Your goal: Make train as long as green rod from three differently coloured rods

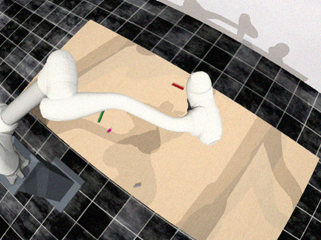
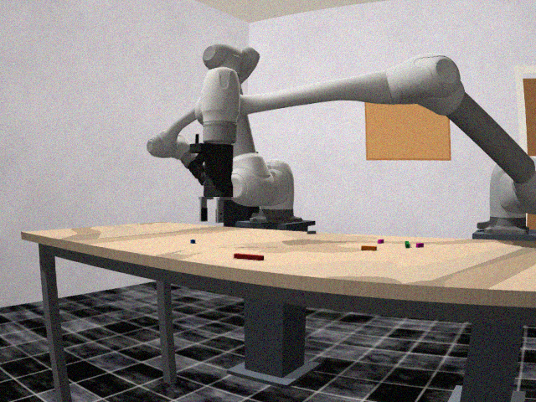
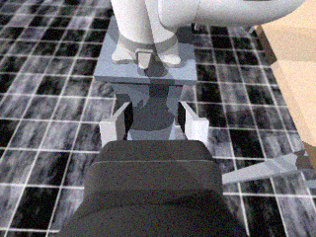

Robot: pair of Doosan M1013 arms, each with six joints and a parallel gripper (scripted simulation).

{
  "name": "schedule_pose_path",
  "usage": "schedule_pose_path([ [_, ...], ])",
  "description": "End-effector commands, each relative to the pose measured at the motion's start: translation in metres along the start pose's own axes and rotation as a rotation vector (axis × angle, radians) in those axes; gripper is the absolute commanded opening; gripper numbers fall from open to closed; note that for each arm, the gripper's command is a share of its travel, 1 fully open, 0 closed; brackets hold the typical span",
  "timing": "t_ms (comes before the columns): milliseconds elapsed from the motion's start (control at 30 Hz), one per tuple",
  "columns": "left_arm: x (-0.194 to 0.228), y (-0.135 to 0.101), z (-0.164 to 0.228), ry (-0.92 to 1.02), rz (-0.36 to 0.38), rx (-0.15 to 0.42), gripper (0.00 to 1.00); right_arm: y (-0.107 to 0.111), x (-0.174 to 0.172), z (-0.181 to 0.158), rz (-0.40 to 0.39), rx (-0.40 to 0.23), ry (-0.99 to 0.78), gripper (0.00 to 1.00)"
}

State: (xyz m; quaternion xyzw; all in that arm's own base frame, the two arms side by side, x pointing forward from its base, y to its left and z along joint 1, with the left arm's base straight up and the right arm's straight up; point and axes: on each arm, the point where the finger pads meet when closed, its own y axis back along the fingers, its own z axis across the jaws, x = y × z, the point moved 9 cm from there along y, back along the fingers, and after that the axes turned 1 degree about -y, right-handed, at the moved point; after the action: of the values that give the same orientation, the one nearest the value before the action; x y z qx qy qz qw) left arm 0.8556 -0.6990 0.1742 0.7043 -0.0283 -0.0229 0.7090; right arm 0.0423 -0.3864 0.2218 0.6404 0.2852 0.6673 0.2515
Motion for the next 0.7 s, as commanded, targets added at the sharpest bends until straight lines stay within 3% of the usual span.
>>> schedule_pose_path([
  [0,-0.009,0.001,0.042,-0.074,-0.009,0.007,1.00,0.000,0.001,0.001,-0.007,-0.011,0.001,1.00],
  [300,-0.028,0.004,0.103,-0.185,-0.009,0.006,1.00,0.000,0.001,0.001,-0.007,-0.011,0.001,1.00],
  [333,-0.028,0.004,0.103,-0.185,-0.009,0.006,0.54,0.000,0.001,0.001,-0.007,-0.011,0.001,1.00],
  [667,-0.027,0.004,0.102,-0.181,-0.009,0.006,0.54,0.000,0.001,0.001,-0.007,-0.011,0.001,1.00],
])
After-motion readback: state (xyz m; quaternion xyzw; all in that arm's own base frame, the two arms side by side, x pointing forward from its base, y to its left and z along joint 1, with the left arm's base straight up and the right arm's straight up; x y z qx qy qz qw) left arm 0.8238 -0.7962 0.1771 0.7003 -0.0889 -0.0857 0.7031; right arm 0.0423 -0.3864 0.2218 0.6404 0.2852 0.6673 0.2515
